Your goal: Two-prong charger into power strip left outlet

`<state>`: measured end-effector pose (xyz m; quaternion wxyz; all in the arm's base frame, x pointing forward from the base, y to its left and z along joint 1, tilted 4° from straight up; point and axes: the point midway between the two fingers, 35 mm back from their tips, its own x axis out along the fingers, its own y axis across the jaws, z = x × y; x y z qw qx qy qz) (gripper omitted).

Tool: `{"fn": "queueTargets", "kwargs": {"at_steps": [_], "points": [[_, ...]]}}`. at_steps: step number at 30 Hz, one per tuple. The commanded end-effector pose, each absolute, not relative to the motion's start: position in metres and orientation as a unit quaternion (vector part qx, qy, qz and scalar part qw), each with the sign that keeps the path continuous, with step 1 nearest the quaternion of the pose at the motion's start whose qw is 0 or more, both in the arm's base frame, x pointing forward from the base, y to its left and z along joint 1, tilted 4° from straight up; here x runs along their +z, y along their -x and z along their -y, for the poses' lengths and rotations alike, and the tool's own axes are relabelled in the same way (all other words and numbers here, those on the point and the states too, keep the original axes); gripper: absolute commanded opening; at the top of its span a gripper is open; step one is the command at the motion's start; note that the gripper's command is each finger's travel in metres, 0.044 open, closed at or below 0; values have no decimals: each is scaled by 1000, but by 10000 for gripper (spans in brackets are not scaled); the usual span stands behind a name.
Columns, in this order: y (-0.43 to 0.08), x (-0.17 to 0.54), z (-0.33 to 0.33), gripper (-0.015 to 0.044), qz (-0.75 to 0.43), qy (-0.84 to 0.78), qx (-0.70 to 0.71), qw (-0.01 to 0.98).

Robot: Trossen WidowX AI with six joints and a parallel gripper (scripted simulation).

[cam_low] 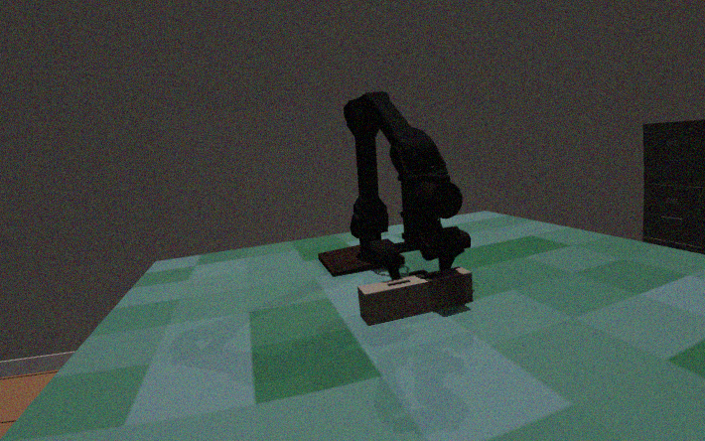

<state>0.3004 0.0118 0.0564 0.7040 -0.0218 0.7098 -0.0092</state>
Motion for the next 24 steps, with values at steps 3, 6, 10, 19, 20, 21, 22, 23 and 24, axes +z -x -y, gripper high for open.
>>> {"fn": "queueTargets", "kwargs": {"at_steps": [3,6,10,19,20,21,22,23,24], "points": [[-297,55,-12,440,-710,22,-8,704],[-296,55,-12,440,-709,22,-8,705],[-295,55,-12,440,-708,22,-8,706],[-292,55,-12,440,-706,22,-7,707],[-292,55,-12,440,-706,22,-7,708],[-292,55,-12,440,-706,22,-7,708],[-291,55,-12,440,-706,22,-7,708],[-291,55,-12,440,-706,22,-7,708],[-291,55,-12,440,-706,22,-7,708]]}}
